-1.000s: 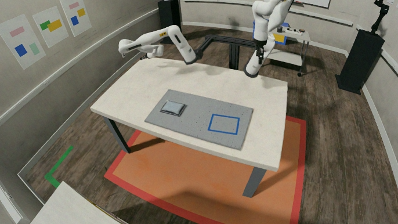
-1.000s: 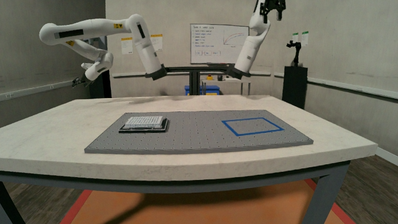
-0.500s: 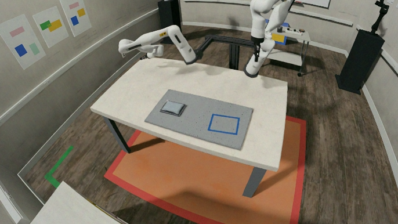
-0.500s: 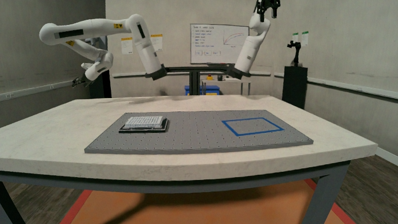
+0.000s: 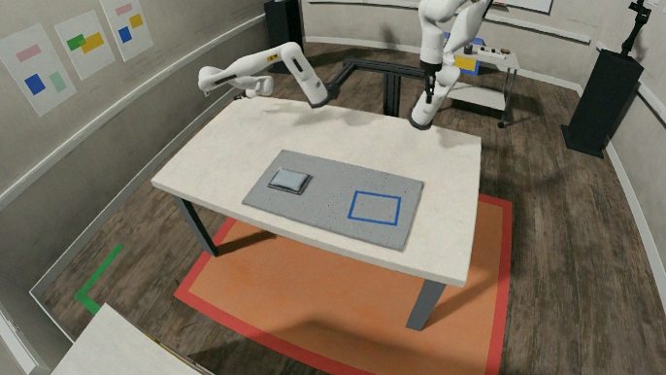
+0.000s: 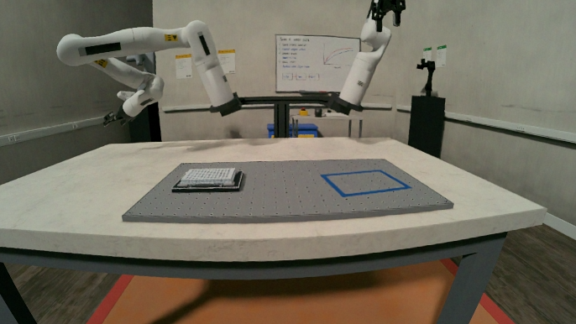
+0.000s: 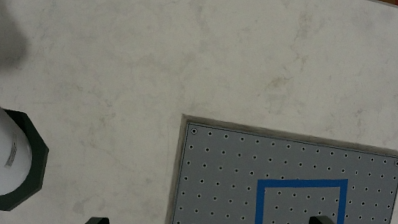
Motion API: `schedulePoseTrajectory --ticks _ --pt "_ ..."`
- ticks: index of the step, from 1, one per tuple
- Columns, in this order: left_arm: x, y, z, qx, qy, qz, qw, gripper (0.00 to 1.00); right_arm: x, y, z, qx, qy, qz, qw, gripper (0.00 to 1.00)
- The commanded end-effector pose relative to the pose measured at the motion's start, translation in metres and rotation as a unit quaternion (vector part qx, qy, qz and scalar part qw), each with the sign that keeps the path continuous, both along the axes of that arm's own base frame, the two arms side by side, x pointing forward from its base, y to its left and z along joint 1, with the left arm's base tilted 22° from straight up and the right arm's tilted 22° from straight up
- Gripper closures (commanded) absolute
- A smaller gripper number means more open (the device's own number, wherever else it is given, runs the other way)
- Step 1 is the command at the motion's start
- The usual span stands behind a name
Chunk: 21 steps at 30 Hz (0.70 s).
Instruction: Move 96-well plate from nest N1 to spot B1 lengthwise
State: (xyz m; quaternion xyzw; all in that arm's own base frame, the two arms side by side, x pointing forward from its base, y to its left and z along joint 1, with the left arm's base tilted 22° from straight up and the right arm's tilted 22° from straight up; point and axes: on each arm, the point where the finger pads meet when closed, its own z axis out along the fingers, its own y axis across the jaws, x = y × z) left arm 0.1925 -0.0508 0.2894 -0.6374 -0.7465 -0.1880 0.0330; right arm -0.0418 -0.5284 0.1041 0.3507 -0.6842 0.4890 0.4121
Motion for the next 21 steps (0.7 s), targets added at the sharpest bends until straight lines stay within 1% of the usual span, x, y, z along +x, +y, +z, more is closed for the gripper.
schedulePoseTrajectory --ticks 1,3,5,7,9,11,13,15,17,19,21 --pt "0.0 0.0 0.0 0.0 0.0 0.0 1.0 0.002 0.003 -0.008 0.017 -0.017 0.007 -0.007 1.0 0.002" --pt "0.0 0.0 0.0 0.0 0.0 0.0 1.0 0.002 0.006 -0.011 0.026 -0.046 0.017 -0.021 0.999 0.002" --pt "0.0 0.0 0.0 0.0 0.0 0.0 1.0 0.002 0.008 -0.014 0.035 -0.046 0.017 -0.021 0.999 0.002" --pt "0.0 0.0 0.0 0.0 0.0 0.0 1.0 0.002 0.008 -0.014 0.035 -0.046 0.017 -0.021 0.999 0.002" --pt "0.0 0.0 0.0 0.0 0.0 0.0 1.0 0.002 0.011 -0.017 0.044 -0.073 0.023 -0.037 0.996 0.002" --pt "0.0 0.0 0.0 0.0 0.0 0.0 1.0 0.002 0.014 -0.019 0.053 -0.073 0.023 -0.037 0.996 0.002" --pt "0.0 0.0 0.0 0.0 0.0 0.0 1.0 0.002 0.014 -0.02 0.056 -0.073 0.023 -0.037 0.996 0.002" --pt "0.0 0.0 0.0 0.0 0.0 0.0 1.0 0.002 0.017 -0.021 0.065 -0.098 0.026 -0.054 0.993 0.002" --pt "0.0 0.0 0.0 0.0 0.0 0.0 1.0 0.002 0.02 -0.023 0.073 -0.098 0.026 -0.054 0.993 0.002" --pt "0.0 0.0 0.0 0.0 0.0 0.0 1.0 0.002 0.023 -0.023 0.083 -0.12 0.025 -0.074 0.99 0.002" --pt "0.0 0.0 0.0 0.0 0.0 0.0 1.0 0.002 0.026 -0.023 0.09 -0.12 0.025 -0.074 0.99 0.002"
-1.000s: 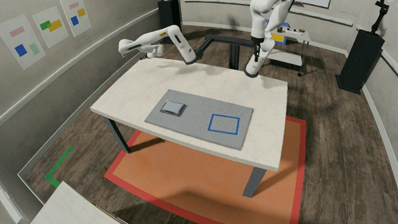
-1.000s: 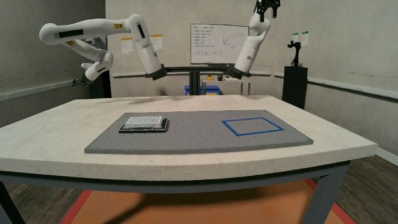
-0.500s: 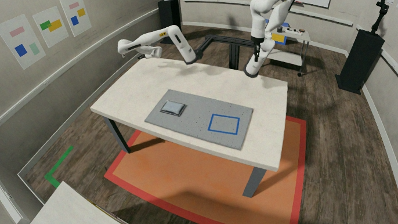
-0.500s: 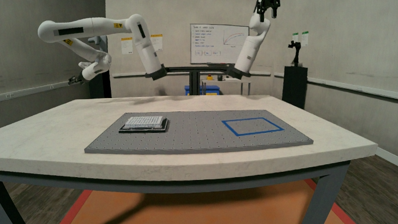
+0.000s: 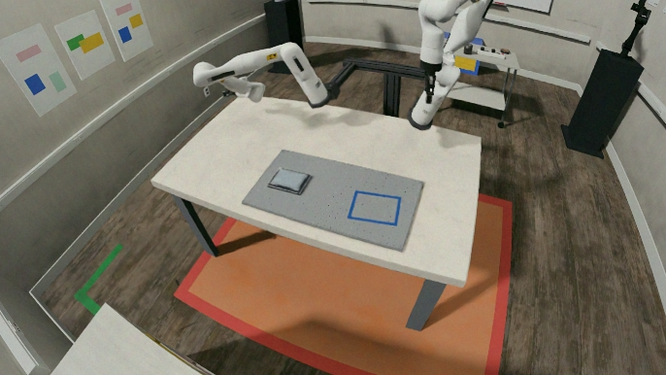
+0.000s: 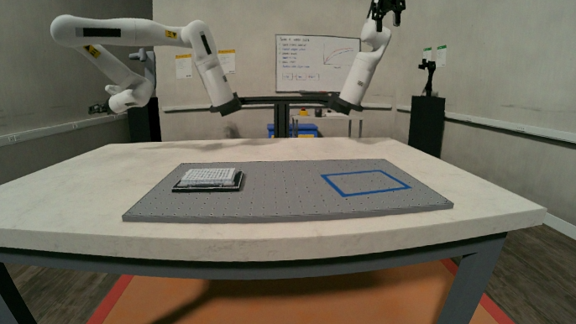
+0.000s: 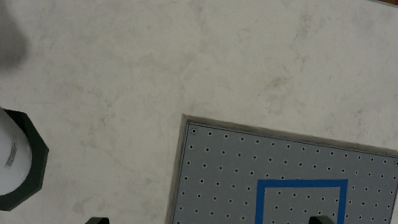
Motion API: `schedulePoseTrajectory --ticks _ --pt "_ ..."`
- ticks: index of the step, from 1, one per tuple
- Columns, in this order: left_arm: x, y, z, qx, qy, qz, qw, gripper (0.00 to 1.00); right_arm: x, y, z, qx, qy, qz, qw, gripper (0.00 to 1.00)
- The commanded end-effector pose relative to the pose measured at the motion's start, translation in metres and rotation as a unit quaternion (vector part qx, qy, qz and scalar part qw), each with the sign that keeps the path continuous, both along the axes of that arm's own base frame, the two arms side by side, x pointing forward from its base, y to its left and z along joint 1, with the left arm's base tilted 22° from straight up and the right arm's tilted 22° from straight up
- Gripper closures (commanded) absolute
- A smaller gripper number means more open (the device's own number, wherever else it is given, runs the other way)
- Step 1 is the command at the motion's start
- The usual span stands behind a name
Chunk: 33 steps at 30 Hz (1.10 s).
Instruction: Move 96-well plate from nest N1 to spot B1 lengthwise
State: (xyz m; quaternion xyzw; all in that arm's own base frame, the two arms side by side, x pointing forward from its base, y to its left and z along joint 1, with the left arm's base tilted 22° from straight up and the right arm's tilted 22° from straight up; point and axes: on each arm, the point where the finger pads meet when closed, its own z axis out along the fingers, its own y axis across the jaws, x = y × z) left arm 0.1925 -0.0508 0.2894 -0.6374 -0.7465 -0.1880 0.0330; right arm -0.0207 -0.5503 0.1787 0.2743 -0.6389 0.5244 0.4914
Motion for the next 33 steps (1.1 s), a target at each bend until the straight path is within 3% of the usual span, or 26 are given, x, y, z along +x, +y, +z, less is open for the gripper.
schedulePoseTrajectory --ticks 1,3,7,9,17,20,24,26,28,30,32,33 --pt "0.0 0.0 0.0 0.0 0.0 0.0 1.0 0.002 0.006 -0.001 0.02 -0.027 -0.002 -0.025 0.999 0.002" --pt "0.0 0.0 0.0 0.0 0.0 0.0 1.0 0.002 0.006 -0.001 0.02 -0.027 -0.002 -0.025 0.999 0.002" --pt "0.0 0.0 0.0 0.0 0.0 0.0 1.0 0.002 0.014 0.003 0.038 -0.053 -0.013 -0.054 0.997 0.002" --pt "0.0 0.0 0.0 0.0 0.0 0.0 1.0 0.002 0.016 0.004 0.042 -0.053 -0.013 -0.054 0.997 0.002" --pt "0.0 0.0 0.0 0.0 0.0 0.0 1.0 0.002 0.034 0.022 0.063 -0.085 -0.057 -0.12 0.987 0.002" --pt "0.0 0.0 0.0 0.0 0.0 0.0 1.0 0.002 0.035 0.024 0.064 -0.085 -0.057 -0.12 0.987 0.002" --pt "0.0 0.0 0.0 0.0 0.0 0.0 1.0 0.002 0.047 0.039 0.066 -0.088 -0.1 -0.164 0.977 0.002" --pt "0.0 0.0 0.0 0.0 0.0 0.0 1.0 0.002 0.051 0.044 0.067 -0.088 -0.1 -0.164 0.977 0.002" --pt "0.0 0.0 0.0 0.0 0.0 0.0 1.0 0.002 0.057 0.051 0.065 -0.084 -0.124 -0.184 0.971 0.002" --pt "0.0 0.0 0.0 0.0 0.0 0.0 1.0 0.002 0.06 0.055 0.064 -0.084 -0.124 -0.184 0.971 0.002" --pt "0.0 0.0 0.0 0.0 0.0 0.0 1.0 0.002 0.067 0.063 0.062 -0.076 -0.149 -0.204 0.965 0.002" --pt "0.0 0.0 0.0 0.0 0.0 0.0 1.0 0.002 0.07 0.066 0.06 -0.076 -0.149 -0.204 0.965 0.002"
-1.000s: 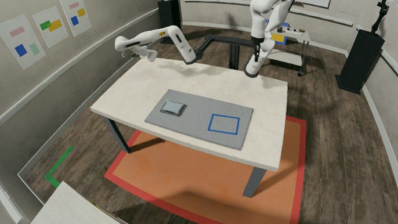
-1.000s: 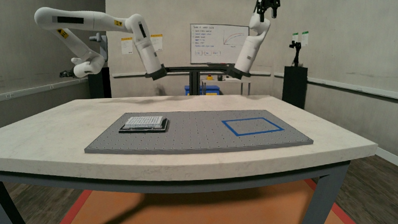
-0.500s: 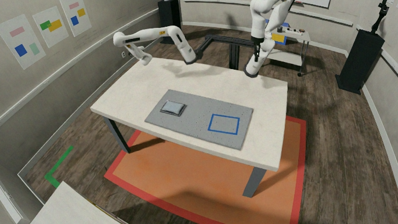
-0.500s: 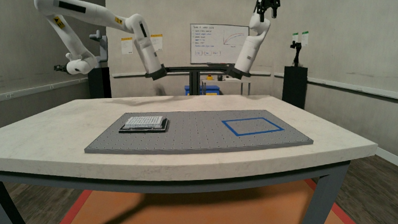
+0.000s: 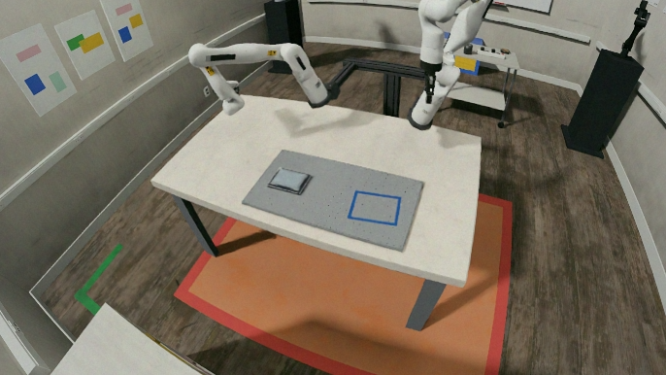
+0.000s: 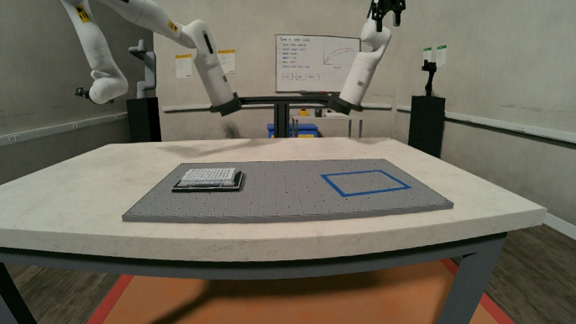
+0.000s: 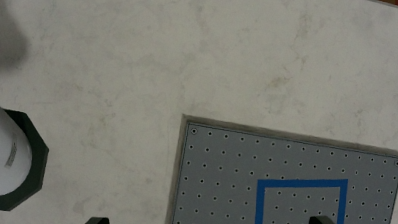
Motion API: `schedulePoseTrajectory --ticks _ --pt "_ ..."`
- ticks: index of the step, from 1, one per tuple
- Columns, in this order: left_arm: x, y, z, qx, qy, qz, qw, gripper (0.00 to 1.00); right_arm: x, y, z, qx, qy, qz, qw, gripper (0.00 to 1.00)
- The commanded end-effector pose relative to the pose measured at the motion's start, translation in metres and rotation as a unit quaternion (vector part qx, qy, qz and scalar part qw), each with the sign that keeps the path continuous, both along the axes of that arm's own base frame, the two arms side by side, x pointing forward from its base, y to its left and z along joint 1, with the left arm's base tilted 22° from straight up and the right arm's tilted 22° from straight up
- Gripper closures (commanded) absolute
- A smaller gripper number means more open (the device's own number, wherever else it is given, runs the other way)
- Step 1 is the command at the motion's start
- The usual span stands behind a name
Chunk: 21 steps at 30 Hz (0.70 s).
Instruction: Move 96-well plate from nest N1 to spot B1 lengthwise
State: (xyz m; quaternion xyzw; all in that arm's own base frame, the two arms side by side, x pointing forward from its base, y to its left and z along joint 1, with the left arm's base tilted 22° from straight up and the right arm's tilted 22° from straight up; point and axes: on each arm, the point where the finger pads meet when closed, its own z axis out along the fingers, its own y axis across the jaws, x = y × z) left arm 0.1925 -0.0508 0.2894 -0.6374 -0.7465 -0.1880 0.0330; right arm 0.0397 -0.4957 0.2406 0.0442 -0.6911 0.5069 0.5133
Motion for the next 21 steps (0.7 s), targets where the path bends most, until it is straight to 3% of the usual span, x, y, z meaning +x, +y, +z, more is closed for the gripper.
schedulePoseTrajectory --ticks 1,2,7,9,12,14,21 --pt "0.0 0.0 0.0 0.0 0.0 0.0 1.0 0.002 0.011 0.013 -0.002 0.003 -0.025 -0.021 0.999 0.002" --pt "0.0 0.0 0.0 0.0 0.0 0.0 1.0 0.002 0.014 0.017 -0.004 0.007 -0.039 -0.028 0.999 0.002" --pt "0.0 0.0 0.0 0.0 0.0 0.0 1.0 0.002 0.024 0.027 -0.009 0.012 -0.056 -0.037 0.998 0.002" --pt "0.0 0.0 0.0 0.0 0.0 0.0 1.0 0.002 0.03 0.034 -0.012 0.023 -0.084 -0.049 0.995 0.002" --pt "0.0 0.0 0.0 0.0 0.0 0.0 1.0 0.002 0.038 0.042 -0.017 0.024 -0.088 -0.051 0.995 0.002" --pt "0.0 0.0 0.0 0.0 0.0 0.0 1.0 0.002 0.045 0.049 -0.02 0.038 -0.116 -0.061 0.991 0.002" --pt "0.0 0.0 0.0 0.0 0.0 0.0 1.0 0.002 0.058 0.062 -0.028 0.048 -0.135 -0.067 0.987 0.002"
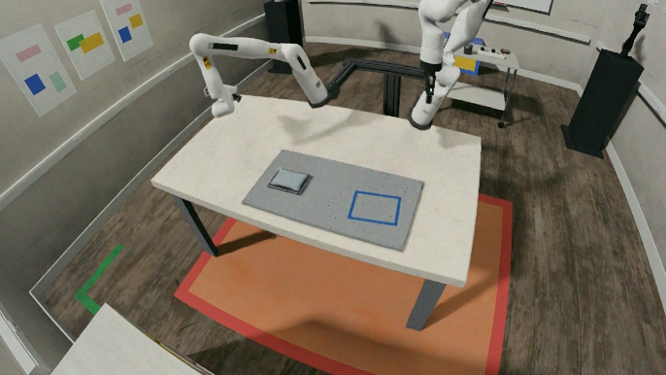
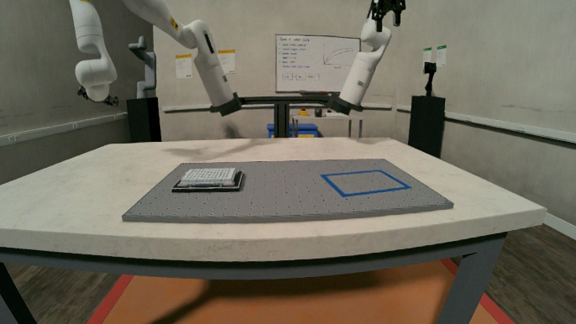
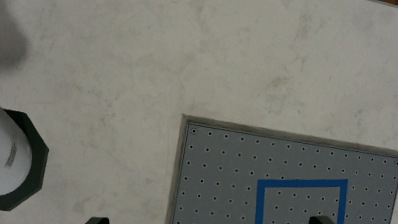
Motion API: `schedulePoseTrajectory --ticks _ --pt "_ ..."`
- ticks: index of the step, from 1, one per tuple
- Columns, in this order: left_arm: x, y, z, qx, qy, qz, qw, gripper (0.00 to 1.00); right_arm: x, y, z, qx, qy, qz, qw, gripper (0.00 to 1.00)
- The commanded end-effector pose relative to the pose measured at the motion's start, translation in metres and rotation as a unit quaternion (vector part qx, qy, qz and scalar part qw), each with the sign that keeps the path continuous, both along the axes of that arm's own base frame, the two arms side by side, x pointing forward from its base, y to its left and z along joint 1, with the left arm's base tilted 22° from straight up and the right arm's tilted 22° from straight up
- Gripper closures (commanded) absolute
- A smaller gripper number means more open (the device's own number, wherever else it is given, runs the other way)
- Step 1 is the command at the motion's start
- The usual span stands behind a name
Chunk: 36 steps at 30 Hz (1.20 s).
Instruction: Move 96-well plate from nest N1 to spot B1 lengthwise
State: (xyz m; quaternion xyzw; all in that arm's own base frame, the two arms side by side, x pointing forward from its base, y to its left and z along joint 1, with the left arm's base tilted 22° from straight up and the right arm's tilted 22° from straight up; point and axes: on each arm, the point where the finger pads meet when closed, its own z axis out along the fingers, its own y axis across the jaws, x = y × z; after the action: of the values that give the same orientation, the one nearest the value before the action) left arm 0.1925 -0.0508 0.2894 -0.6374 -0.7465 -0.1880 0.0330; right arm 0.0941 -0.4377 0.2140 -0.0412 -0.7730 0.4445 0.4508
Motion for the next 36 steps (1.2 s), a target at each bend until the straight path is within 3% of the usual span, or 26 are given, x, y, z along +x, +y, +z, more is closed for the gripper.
schedulePoseTrajectory --ticks 1,5,8,12,15,20,23,28,31,36 --pt "0.0 0.0 0.0 0.0 0.0 0.0 1.0 0.002 0.007 0.007 -0.003 0.011 -0.024 -0.008 1.0 0.002" --pt "0.0 0.0 0.0 0.0 0.0 0.0 1.0 0.002 0.018 0.018 -0.009 0.015 -0.03 -0.009 0.999 0.002" --pt "0.0 0.0 0.0 0.0 0.0 0.0 1.0 0.002 0.029 0.028 -0.015 0.036 -0.067 -0.017 0.997 0.002" --pt "0.0 0.0 0.0 0.0 0.0 0.0 1.0 0.002 0.039 0.037 -0.02 0.036 -0.067 -0.017 0.997 0.002" --pt "0.0 0.0 0.0 0.0 0.0 0.0 1.0 0.002 0.049 0.047 -0.025 0.06 -0.103 -0.022 0.993 0.002" --pt "0.0 0.0 0.0 0.0 0.0 0.0 1.0 0.002 0.06 0.057 -0.03 0.06 -0.103 -0.022 0.993 0.002" --pt "0.0 0.0 0.0 0.0 0.0 0.0 1.0 0.002 0.07 0.067 -0.034 0.086 -0.14 -0.024 0.986 0.002" --pt "0.0 0.0 0.0 0.0 0.0 0.0 1.0 0.002 0.086 0.081 -0.04 0.086 -0.14 -0.024 0.986 0.002" --pt "0.0 0.0 0.0 0.0 0.0 0.0 1.0 0.002 0.096 0.091 -0.044 0.115 -0.177 -0.025 0.977 0.002" --pt "0.0 0.0 0.0 0.0 0.0 0.0 1.0 0.002 0.107 0.101 -0.047 0.115 -0.177 -0.025 0.977 0.002"
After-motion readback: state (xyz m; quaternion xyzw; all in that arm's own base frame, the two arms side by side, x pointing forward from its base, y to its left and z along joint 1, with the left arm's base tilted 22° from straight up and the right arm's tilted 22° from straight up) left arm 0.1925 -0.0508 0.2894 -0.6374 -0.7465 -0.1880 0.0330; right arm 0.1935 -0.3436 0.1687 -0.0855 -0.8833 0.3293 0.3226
